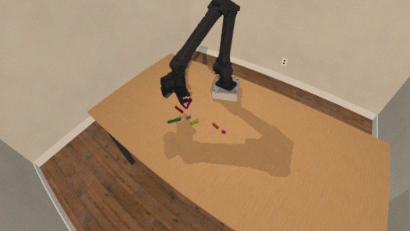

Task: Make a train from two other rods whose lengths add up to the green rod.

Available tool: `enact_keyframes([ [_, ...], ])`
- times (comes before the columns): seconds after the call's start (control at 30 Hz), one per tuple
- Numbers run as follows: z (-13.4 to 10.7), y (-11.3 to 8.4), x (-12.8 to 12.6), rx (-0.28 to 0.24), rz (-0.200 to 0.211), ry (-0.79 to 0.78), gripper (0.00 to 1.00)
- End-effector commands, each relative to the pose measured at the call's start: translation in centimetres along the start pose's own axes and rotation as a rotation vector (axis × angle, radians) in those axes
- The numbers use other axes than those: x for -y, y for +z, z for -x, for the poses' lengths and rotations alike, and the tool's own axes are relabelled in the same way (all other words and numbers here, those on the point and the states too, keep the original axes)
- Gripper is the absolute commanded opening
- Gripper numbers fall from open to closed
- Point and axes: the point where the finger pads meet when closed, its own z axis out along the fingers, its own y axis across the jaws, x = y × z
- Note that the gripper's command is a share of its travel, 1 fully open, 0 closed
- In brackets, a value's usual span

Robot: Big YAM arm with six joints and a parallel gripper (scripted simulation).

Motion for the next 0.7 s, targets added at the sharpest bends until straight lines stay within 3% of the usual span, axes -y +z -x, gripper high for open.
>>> enact_keyframes([
  [0.0,2.48,-1.07,0.2,0.036,0.01,-0.149,1.0],
  [0.13,2.18,-0.87,0.24,0.03,0.009,-0.149,1.0],
  [0.17,2.29,-0.92,0.33,0.032,0.008,-0.231,1.0],
  [0.27,2.29,-0.92,0.33,0.032,0.008,-0.231,1.0],
  [0.3,2.67,-1.13,0.38,0.039,0.007,-0.311,1.0],
  [0.67,2.29,-0.83,0.61,0.03,0.005,-0.465,1.0],
])
